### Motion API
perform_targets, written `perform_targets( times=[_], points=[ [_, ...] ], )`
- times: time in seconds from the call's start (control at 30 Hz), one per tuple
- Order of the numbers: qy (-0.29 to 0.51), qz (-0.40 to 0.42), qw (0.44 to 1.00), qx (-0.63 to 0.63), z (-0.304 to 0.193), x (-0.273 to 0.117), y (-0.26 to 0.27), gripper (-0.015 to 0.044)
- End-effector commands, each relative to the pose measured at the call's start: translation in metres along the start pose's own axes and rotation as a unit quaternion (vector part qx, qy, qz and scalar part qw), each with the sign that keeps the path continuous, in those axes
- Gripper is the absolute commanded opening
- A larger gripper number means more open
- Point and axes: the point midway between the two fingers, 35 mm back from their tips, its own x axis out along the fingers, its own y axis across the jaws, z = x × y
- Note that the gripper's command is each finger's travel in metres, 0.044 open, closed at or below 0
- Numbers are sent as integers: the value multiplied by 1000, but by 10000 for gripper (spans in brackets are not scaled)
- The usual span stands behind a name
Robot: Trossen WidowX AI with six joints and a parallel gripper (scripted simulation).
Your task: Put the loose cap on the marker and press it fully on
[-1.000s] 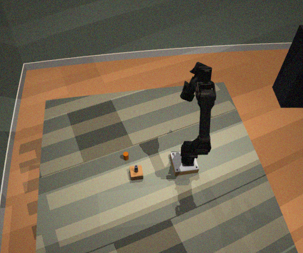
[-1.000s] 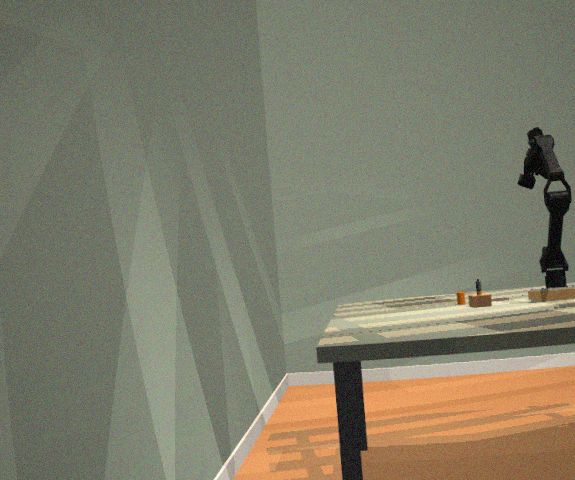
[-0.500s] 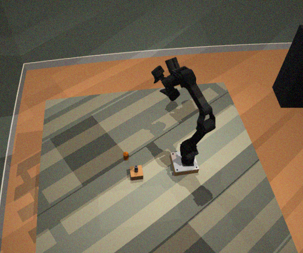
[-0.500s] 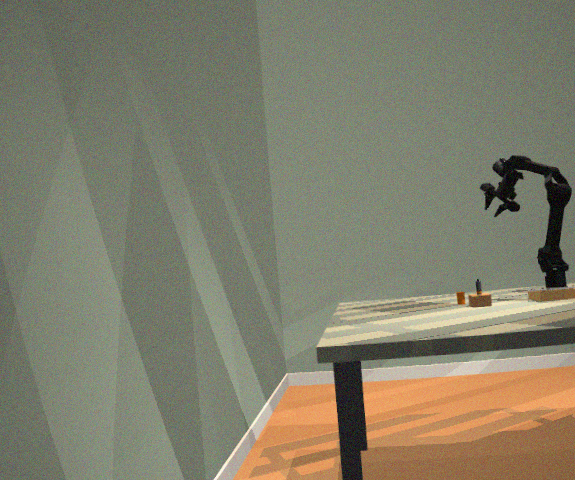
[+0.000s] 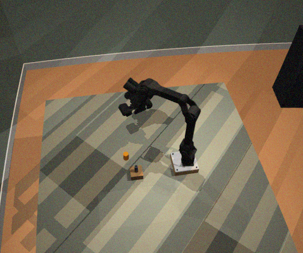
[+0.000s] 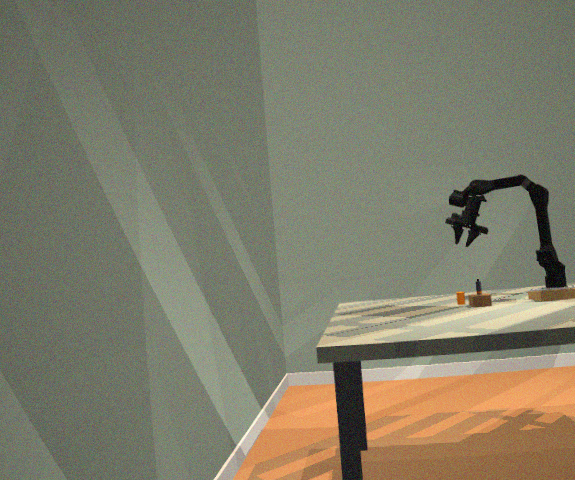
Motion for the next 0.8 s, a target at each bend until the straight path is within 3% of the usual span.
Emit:
perform_targets(
  times=[0.0,0.17,0.27,0.5,0.63,0.77],
  points=[
    [68,-21,978,-197,-35,45,34,251],
    [151,-31,877,-455,-92,96,71,251],
    [181,-31,817,-546,-118,113,82,251],
    [183,-31,813,-552,-120,116,82,251],
    [183,-32,813,-552,-127,144,71,251],
    [183,-32,813,-552,-128,147,70,251]
  ],
)
